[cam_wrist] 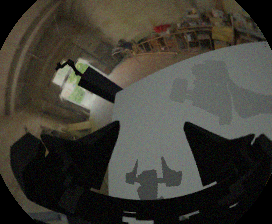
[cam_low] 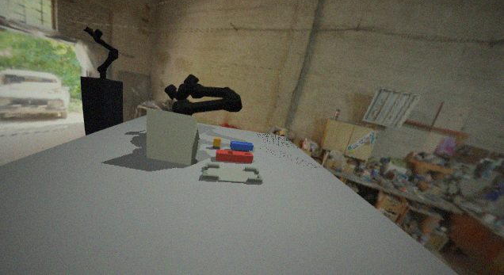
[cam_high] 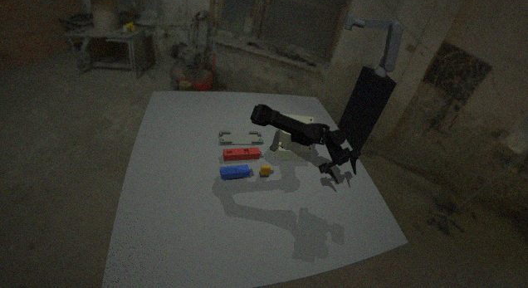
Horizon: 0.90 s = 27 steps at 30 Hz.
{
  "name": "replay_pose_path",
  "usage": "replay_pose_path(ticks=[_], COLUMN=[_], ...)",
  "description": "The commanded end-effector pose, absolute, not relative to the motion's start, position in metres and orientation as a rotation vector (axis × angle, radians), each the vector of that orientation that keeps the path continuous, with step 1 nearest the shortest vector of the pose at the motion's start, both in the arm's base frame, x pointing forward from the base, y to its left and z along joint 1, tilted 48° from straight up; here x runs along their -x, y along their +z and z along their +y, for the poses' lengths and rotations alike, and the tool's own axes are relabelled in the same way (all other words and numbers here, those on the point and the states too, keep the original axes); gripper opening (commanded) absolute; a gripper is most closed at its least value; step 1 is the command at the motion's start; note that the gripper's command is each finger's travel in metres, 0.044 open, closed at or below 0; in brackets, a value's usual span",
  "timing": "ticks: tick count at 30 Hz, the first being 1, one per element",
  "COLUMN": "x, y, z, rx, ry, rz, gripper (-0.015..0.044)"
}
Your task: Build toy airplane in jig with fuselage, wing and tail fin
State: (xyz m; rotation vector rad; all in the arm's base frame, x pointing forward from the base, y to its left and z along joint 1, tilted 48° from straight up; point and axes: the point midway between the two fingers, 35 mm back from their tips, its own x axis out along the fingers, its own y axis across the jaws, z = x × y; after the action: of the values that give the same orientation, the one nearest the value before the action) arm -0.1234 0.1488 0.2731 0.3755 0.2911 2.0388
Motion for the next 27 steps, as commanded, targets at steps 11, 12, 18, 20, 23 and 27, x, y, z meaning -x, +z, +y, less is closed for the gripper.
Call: replay_pose_path(ticks=[11,12,18,20,23,27], x=[0.114,0.11,0.08,0.067,0.045,0.011], y=[0.262,0.26,0.244,0.238,0.228,0.215], z=[0.187,0.193,0.227,0.237,0.25,0.264], rx=[-0.093,-0.054,0.181,0.256,0.36,0.473], ry=[1.891,1.865,1.702,1.647,1.567,1.461], rz=[0.142,0.125,0.073,0.074,0.092,0.147], gripper=[0.044,0.044,0.044,0.044,0.044,0.044])
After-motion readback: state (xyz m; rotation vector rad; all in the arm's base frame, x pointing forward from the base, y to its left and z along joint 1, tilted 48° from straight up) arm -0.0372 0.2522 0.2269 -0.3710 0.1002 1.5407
